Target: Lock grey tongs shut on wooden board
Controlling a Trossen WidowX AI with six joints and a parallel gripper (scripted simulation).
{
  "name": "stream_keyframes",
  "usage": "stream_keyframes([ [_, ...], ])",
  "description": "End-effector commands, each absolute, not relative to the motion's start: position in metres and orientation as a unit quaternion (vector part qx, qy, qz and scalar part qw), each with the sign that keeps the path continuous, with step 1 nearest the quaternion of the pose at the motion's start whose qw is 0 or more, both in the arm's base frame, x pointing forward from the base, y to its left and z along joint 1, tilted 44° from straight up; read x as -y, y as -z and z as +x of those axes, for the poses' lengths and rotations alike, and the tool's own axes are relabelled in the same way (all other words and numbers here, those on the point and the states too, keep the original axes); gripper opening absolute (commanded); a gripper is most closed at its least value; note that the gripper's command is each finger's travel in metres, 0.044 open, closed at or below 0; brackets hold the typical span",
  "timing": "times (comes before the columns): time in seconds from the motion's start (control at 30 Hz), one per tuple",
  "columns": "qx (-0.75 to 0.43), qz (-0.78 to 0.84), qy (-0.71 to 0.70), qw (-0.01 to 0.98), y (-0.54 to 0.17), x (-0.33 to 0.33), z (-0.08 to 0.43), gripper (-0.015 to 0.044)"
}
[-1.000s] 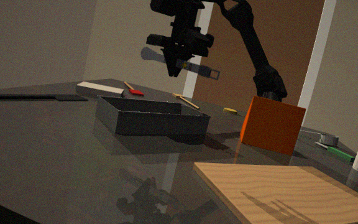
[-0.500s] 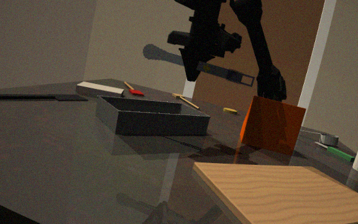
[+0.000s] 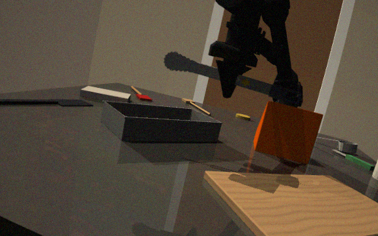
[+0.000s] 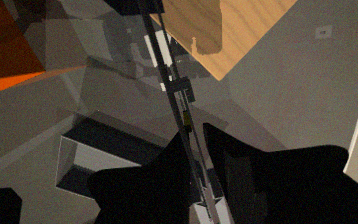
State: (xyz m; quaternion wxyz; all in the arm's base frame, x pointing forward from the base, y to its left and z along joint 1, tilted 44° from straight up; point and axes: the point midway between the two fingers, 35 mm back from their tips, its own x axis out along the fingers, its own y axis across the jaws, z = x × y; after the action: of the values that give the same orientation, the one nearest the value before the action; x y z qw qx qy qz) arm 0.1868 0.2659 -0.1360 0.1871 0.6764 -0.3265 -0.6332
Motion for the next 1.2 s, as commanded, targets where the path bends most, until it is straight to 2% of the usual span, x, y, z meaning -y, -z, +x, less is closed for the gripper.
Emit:
stream_keyframes([
  [0.0,0.306,0.673,0.644,0.199,0.140,-0.279,0.170,-0.0150],
  [0.93,0.159,0.610,0.698,0.340,0.178,-0.323,-0.022,-0.0150],
  [1.17,0.156,0.608,0.699,0.343,0.179,-0.323,-0.027,-0.0150],
])
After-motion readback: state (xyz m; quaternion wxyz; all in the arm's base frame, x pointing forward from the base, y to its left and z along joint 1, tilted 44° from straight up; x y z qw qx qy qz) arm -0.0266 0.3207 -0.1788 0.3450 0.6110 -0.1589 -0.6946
